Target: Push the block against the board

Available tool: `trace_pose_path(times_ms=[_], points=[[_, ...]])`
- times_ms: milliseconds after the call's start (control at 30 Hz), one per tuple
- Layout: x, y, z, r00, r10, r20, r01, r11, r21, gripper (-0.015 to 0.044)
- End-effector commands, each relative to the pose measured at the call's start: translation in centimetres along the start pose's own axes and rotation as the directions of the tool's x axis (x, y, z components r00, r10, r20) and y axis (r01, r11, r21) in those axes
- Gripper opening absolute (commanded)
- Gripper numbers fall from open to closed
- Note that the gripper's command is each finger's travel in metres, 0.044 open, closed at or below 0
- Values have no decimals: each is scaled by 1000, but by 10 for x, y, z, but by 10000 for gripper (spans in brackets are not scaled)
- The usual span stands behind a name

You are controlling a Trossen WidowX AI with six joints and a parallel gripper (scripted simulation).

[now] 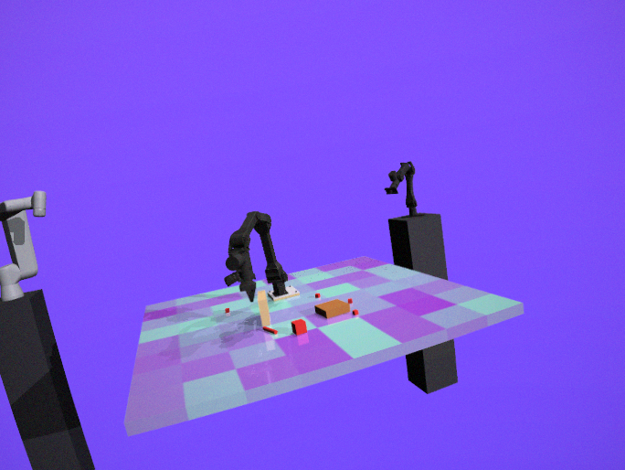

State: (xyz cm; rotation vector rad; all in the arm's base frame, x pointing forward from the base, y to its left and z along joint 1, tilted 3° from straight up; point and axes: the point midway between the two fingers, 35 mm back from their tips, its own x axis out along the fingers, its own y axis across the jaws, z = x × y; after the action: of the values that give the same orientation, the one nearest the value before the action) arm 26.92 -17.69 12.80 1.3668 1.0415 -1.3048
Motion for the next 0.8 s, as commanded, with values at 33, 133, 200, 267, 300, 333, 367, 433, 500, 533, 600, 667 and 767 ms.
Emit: trace_pose_path(times_ms=[33, 133, 200, 267, 300, 333, 367, 433, 500, 533, 600, 667, 767], points=[[0, 1, -2, 1000, 7, 10, -7, 1000, 6, 0], [0, 2, -5, 1000, 7, 10, -7, 1000, 6, 0], [0, 2, -7, 1000, 7, 9, -7, 1000, 6, 0], [0, 2, -9, 1000, 7, 9, -7, 1000, 6, 0], [0, 2, -10, 1000, 7, 9, -7, 1000, 6, 0], [0, 2, -11, 1000, 7, 9, -7, 1000, 6, 0], [0, 2, -12, 1000, 7, 9, -7, 1000, 6, 0], [0, 2, -14, 1000, 7, 9, -7, 1000, 6, 0], [0, 3, -16, 1000, 7, 8, -7, 1000, 6, 0], [0, 3, -17, 1000, 7, 8, -7, 1000, 6, 0], [0, 3, -19, 1000, 7, 8, -7, 1000, 6, 0], [0, 3, -21, 1000, 7, 8, -7, 1000, 6, 0], [0, 3, -24, 1000, 7, 7, -7, 1000, 6, 0]])
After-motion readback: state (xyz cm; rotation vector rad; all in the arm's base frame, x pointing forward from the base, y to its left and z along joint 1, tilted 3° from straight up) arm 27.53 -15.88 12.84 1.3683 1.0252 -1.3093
